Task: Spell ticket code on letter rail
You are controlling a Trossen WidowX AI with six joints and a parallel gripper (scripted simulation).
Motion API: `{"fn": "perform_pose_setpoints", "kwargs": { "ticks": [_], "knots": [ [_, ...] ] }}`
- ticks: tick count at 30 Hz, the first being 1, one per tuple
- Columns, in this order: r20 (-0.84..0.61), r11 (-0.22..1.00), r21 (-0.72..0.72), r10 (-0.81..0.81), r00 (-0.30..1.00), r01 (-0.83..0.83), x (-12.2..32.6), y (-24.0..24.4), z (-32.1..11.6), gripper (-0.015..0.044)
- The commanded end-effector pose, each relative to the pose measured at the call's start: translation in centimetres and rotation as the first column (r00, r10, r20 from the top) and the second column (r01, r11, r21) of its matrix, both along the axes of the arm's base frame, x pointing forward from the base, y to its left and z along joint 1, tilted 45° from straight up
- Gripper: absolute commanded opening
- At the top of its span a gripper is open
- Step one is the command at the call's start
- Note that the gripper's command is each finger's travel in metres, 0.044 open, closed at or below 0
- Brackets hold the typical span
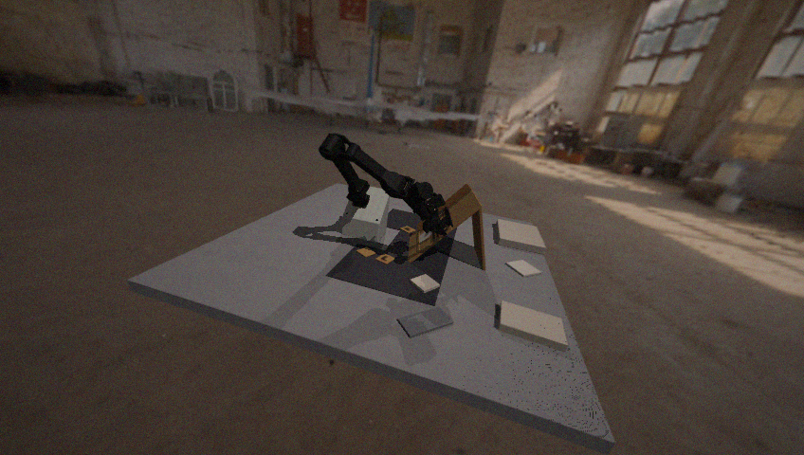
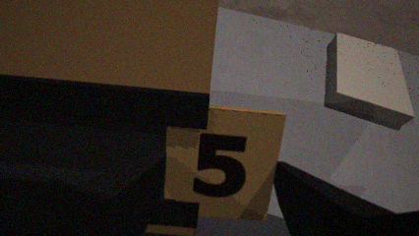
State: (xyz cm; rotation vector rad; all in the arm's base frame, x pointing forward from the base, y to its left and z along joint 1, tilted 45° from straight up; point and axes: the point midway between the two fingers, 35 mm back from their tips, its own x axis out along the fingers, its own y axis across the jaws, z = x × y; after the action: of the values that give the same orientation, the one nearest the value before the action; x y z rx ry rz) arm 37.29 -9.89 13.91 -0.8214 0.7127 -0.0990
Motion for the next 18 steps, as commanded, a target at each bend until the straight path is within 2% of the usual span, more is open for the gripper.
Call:
{"fn": "perform_pose_setpoints", "kwargs": {
  "ticks": [1, 18],
  "knots": [
    [-0.003, 1.000, 0.005, -0.005, 1.000, 0.005, -0.17, 0.17, -0.41, 0.0000],
    [-0.003, 1.000, 0.005, -0.005, 1.000, 0.005, -0.32, 0.76, -1.03, 0.0000]
  ]
}}
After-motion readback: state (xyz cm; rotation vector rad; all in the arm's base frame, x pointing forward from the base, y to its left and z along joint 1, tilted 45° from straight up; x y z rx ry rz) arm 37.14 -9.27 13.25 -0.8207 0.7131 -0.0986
